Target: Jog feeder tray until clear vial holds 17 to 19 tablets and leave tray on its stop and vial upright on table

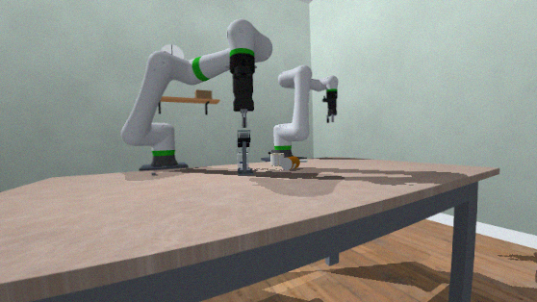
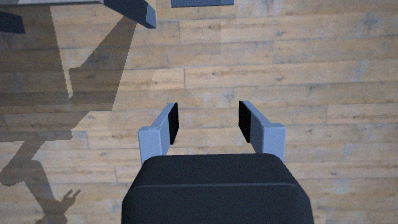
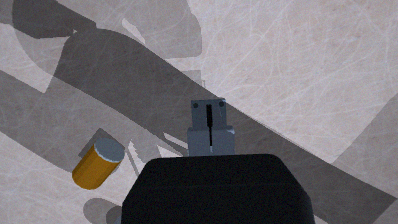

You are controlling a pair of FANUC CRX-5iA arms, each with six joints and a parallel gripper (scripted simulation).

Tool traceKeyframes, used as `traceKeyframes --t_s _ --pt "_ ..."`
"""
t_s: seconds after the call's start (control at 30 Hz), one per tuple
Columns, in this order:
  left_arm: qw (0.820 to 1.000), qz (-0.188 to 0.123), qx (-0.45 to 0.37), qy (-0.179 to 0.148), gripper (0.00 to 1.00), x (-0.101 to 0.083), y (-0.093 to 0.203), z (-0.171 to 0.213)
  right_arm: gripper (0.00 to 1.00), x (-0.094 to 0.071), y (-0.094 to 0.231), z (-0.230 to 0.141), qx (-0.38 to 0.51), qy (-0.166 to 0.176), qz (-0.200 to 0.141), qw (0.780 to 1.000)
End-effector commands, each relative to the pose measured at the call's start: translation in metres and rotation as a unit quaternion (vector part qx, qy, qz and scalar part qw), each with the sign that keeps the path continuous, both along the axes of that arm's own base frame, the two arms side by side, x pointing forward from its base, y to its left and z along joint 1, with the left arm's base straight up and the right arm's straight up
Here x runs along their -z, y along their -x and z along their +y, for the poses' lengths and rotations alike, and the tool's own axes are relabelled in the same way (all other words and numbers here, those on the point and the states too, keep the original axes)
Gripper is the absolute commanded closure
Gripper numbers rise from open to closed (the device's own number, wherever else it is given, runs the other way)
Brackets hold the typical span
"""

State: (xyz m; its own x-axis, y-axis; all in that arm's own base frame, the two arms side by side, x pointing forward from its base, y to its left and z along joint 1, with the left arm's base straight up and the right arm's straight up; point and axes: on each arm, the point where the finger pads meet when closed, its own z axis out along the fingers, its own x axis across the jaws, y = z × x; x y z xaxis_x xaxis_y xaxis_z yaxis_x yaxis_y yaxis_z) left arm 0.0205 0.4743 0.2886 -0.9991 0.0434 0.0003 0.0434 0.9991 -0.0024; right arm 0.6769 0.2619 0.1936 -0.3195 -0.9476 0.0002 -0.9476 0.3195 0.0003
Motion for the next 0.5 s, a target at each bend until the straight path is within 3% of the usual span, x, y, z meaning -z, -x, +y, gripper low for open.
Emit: traceKeyframes --t_s 0.0,0.47 --pt "1.000 0.000 0.000 -0.001 0.00 -0.001 0.000 0.000 1.00 -0.001 0.000 0.000 0.000 0.000 -0.001 1.000" --pt "1.000 0.000 0.000 -0.001 0.00 -0.001 0.000 0.000 1.00 0.007 0.025 0.009 0.000 0.000 -0.001 1.000"
